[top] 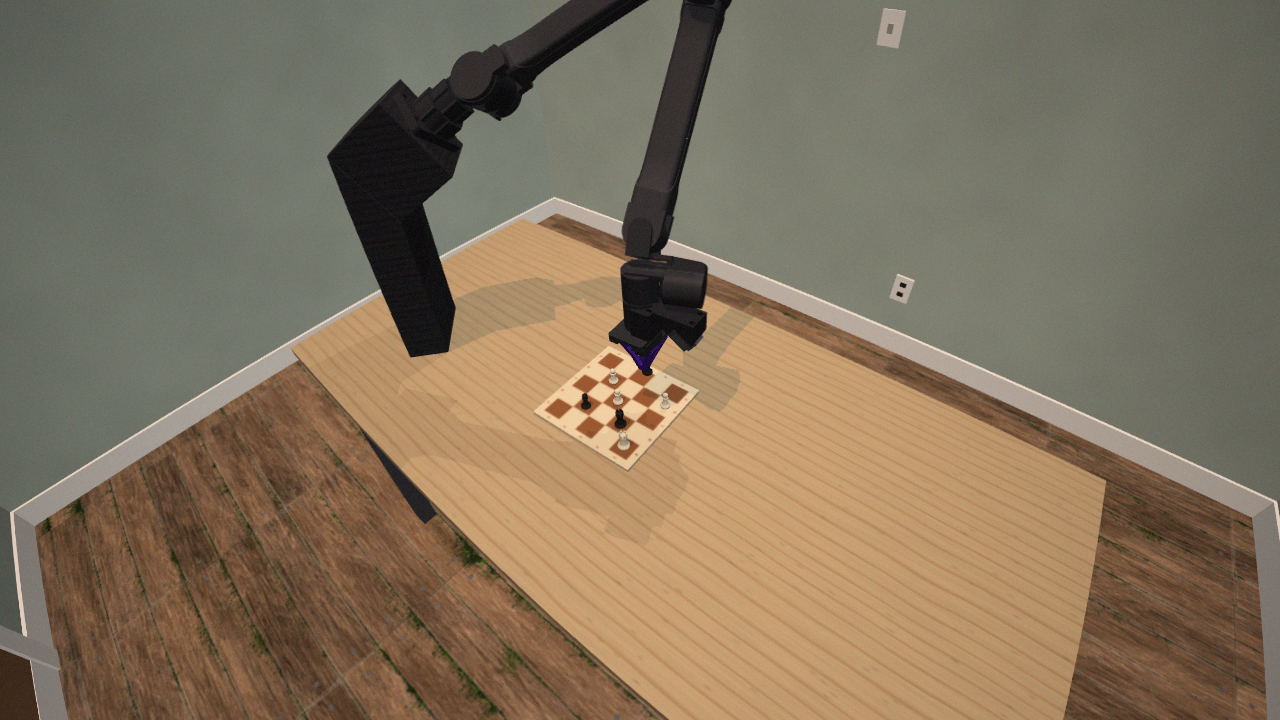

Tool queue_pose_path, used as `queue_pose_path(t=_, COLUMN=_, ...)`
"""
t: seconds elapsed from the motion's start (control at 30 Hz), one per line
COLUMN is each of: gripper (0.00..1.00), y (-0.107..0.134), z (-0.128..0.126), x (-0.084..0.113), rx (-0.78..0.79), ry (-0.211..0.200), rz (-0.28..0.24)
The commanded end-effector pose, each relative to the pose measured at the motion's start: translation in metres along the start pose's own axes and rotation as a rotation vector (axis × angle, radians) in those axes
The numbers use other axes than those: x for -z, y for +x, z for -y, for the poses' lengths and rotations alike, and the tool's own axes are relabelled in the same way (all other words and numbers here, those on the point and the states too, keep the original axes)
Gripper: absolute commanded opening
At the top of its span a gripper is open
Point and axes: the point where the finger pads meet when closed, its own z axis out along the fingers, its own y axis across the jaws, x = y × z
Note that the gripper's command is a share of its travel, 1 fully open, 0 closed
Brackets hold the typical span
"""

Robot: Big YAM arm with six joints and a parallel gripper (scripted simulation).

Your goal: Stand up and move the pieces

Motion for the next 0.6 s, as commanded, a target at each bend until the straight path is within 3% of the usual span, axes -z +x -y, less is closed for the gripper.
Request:
queue_pose_path(t=0.0, gripper=0.00, y=-0.005, z=0.003, x=0.016, rx=0.015, ry=0.009, rz=0.009)
queue_pose_path(t=0.2, gripper=0.00, y=-0.005, z=0.002, x=0.041, rx=0.017, ry=0.008, rz=0.009)
queue_pose_path(t=0.27, gripper=0.00, y=0.012, z=-0.002, x=0.026, rx=0.013, ry=-0.004, rz=-0.036)
queue_pose_path(t=0.57, gripper=0.00, y=-0.005, z=-0.002, x=0.036, rx=0.020, ry=0.000, rz=0.006)
